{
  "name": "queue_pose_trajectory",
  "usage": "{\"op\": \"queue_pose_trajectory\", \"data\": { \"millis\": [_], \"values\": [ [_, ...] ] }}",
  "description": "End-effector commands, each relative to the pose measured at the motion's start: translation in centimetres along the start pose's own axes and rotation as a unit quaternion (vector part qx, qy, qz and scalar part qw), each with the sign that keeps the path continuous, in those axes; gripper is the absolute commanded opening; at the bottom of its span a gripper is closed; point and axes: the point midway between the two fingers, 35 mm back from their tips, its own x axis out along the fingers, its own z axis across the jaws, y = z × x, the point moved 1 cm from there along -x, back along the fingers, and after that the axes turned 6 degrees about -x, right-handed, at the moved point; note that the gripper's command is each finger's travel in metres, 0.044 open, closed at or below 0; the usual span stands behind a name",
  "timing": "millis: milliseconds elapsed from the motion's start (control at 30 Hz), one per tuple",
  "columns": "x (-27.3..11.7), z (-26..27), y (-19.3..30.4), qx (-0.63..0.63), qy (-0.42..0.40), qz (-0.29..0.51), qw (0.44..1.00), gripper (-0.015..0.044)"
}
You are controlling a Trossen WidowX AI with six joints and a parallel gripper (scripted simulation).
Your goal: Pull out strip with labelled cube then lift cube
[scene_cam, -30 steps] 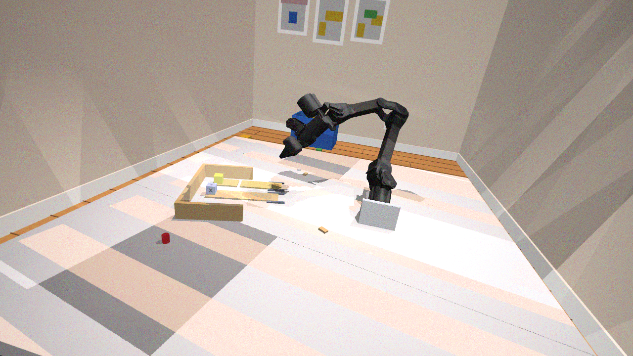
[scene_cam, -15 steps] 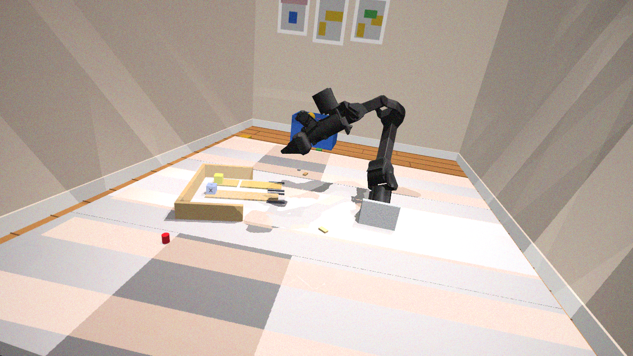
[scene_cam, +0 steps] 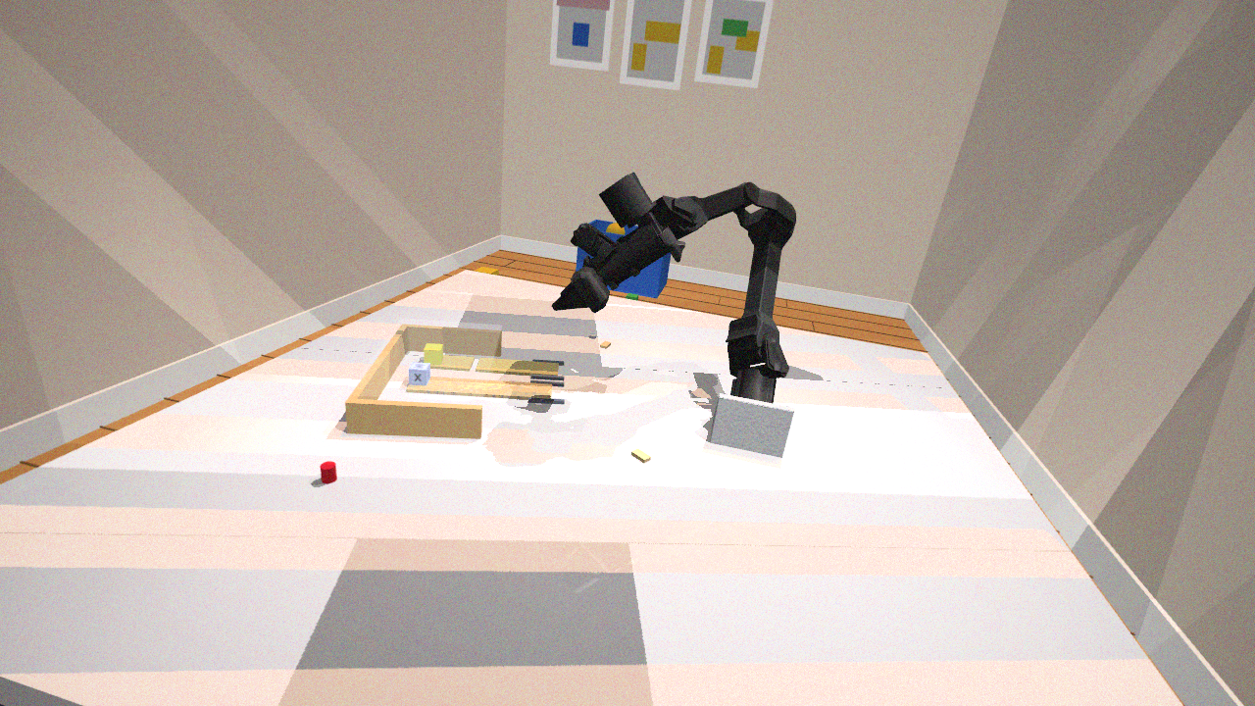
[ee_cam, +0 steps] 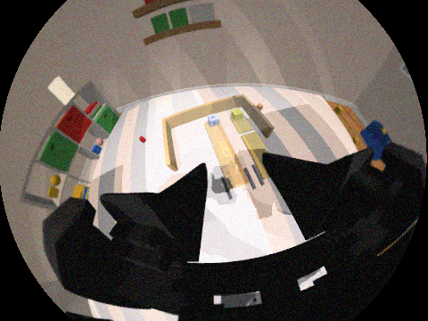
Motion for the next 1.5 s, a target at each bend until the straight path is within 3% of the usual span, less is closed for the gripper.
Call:
{"op": "queue_pose_trajectory", "data": {
  "millis": [0,233,533,1467],
  "values": [
    [2.3,-0.2,-0.4,-0.019,-0.019,0.060,0.998,0.0190],
    [7.2,-0.8,0.4,-0.066,-0.064,0.216,0.972,0.0006],
    [11.4,-2.6,2.9,-0.082,-0.101,0.397,0.908,0.0000],
    [14.0,-2.0,5.8,-0.082,-0.102,0.400,0.907,0.0000]
  ]
}}
